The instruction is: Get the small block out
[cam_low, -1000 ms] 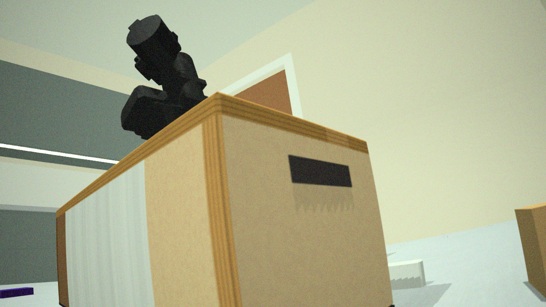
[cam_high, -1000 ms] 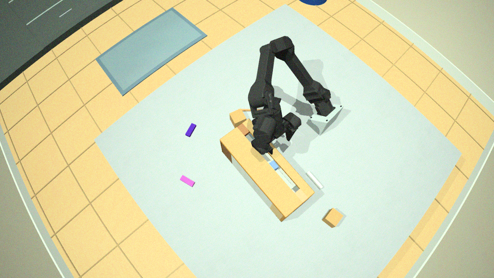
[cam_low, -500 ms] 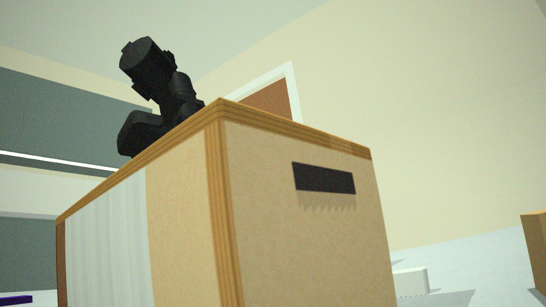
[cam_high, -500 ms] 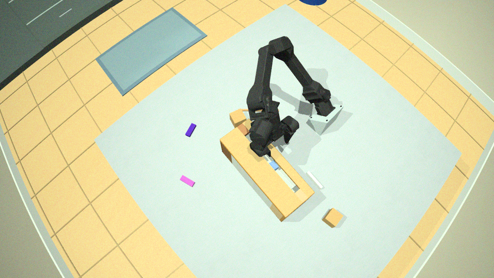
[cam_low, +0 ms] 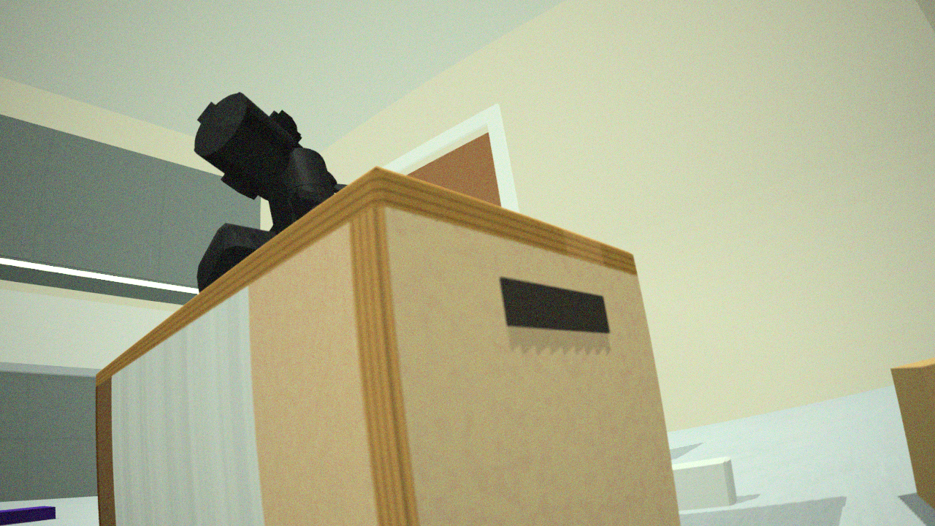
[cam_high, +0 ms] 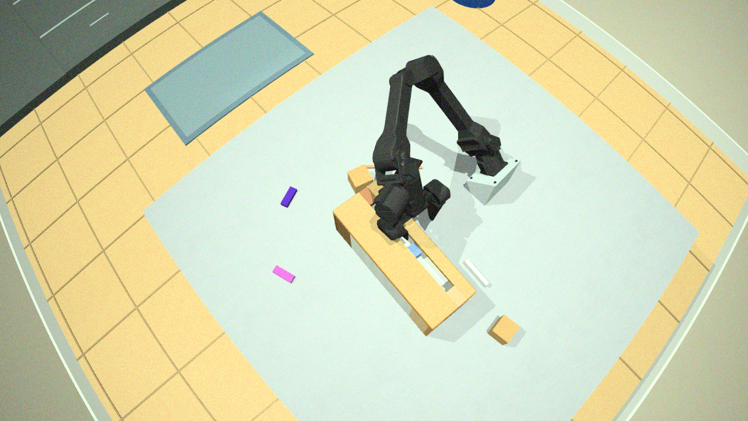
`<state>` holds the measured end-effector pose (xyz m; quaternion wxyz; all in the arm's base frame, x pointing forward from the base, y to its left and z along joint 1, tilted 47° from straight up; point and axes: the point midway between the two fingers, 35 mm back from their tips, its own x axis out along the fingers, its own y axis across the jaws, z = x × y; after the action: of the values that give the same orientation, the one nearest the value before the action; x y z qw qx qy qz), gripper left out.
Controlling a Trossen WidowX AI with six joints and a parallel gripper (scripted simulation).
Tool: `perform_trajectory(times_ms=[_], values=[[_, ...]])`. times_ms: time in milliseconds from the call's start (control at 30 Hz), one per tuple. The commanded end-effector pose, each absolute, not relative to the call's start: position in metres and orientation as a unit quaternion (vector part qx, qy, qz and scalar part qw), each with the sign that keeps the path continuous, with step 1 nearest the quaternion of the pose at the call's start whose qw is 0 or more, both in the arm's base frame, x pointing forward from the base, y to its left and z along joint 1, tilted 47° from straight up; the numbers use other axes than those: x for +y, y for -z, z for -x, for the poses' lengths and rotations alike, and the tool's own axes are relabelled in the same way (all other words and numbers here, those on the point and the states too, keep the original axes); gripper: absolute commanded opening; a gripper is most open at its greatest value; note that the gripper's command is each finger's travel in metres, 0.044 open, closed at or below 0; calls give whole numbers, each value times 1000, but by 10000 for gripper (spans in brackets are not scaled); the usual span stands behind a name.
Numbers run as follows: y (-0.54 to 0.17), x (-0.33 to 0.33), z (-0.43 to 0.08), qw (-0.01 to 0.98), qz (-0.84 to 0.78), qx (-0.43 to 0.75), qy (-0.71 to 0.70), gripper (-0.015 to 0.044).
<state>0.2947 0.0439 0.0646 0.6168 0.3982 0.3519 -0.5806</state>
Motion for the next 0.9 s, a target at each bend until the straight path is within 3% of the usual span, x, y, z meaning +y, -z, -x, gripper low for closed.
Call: perform_trajectory(times_ms=[0, 867], values=[[-60, 38, -294, 618, -394, 352, 582, 400], [-33, 44, -296, 617, -398, 351, 581, 400]])
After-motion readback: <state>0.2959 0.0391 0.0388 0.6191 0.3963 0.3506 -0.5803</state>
